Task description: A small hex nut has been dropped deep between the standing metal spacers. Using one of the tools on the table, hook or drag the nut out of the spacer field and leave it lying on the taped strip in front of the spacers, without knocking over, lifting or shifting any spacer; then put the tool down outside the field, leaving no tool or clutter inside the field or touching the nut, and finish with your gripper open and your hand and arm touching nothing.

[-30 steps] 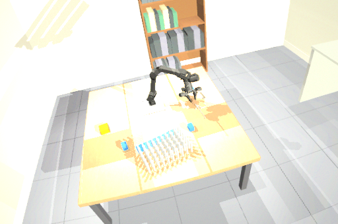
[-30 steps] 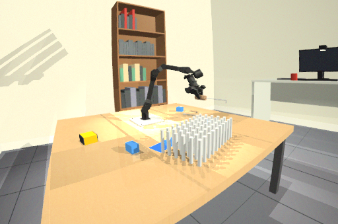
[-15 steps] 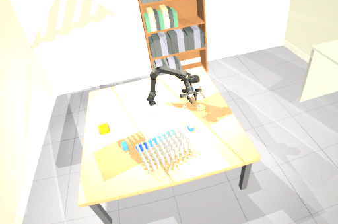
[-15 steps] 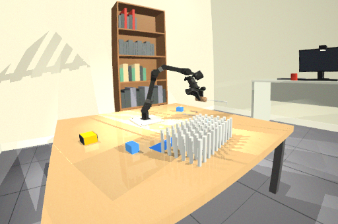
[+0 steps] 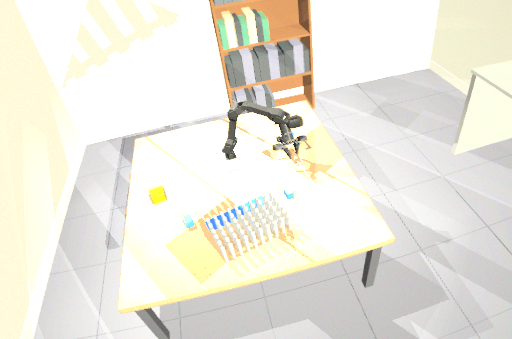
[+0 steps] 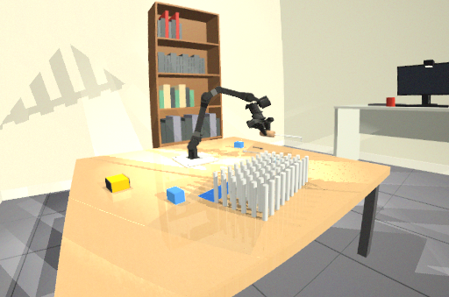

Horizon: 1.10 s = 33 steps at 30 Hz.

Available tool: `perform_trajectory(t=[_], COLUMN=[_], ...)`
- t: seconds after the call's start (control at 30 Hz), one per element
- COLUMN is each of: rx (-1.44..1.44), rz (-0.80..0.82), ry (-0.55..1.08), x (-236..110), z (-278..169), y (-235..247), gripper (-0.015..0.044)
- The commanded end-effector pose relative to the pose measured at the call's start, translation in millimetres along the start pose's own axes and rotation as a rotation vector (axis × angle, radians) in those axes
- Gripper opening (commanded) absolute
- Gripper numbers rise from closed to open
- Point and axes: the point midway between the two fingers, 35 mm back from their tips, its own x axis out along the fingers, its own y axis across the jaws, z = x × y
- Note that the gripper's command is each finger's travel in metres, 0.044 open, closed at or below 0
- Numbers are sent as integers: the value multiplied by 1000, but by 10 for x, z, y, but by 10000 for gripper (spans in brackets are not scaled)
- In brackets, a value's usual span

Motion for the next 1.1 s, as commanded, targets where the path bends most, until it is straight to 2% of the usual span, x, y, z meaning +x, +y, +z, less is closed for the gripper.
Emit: perform_trajectory(t=[0.0, 1.07], rx=[-1, -1], rz=[2, 2], ry=[8, 8], x=[32, 268], z=[3, 138], y=[0, -23], gripper=[0, 0])
